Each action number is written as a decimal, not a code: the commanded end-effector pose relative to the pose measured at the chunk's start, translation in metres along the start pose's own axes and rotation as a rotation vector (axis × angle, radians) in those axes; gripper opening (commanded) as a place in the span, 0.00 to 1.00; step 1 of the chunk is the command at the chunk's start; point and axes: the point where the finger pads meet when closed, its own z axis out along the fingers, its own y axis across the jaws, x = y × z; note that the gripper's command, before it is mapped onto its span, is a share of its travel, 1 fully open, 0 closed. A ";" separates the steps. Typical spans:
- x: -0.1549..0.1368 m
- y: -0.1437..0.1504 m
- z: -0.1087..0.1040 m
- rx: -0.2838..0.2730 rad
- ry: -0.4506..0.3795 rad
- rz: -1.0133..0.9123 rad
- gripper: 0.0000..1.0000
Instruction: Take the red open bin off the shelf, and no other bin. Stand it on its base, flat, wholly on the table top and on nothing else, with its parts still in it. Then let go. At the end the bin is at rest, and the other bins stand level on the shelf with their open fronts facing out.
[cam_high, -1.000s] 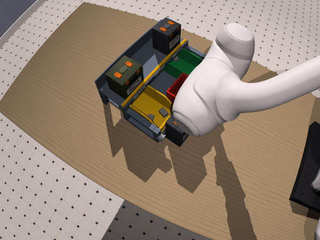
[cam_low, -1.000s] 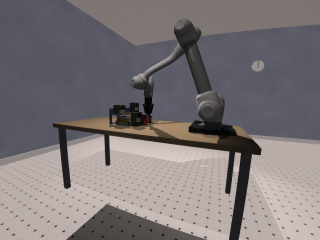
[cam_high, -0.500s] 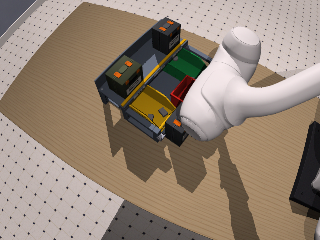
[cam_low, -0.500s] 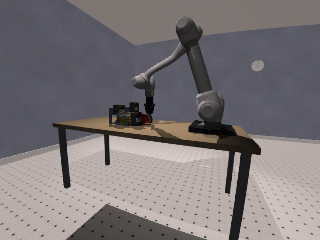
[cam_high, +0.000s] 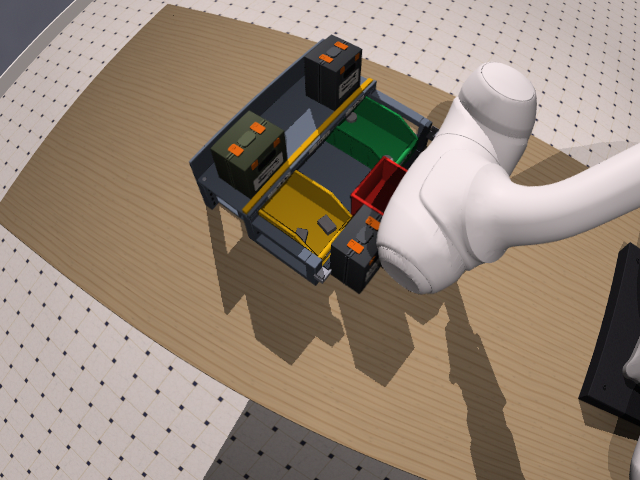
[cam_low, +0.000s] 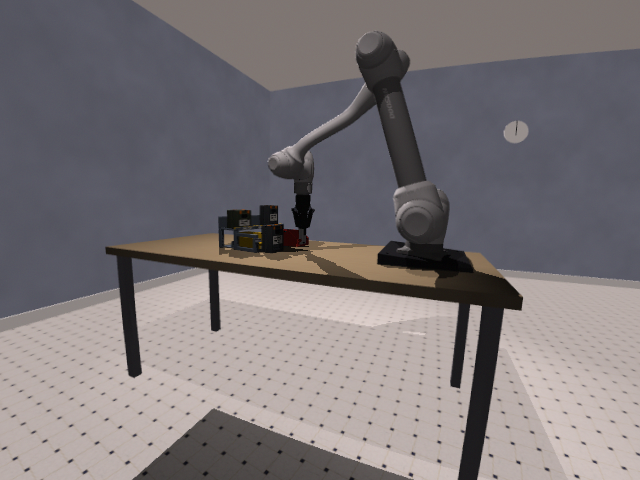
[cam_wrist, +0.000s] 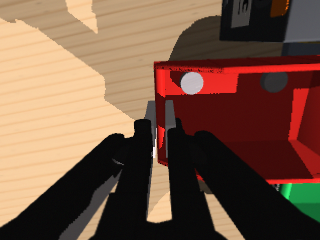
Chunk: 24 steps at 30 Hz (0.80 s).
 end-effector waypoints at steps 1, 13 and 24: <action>0.000 -0.023 0.000 0.002 -0.001 -0.001 0.00; 0.000 -0.041 0.000 0.002 -0.001 -0.001 0.00; 0.000 -0.037 0.000 0.002 -0.001 -0.001 0.00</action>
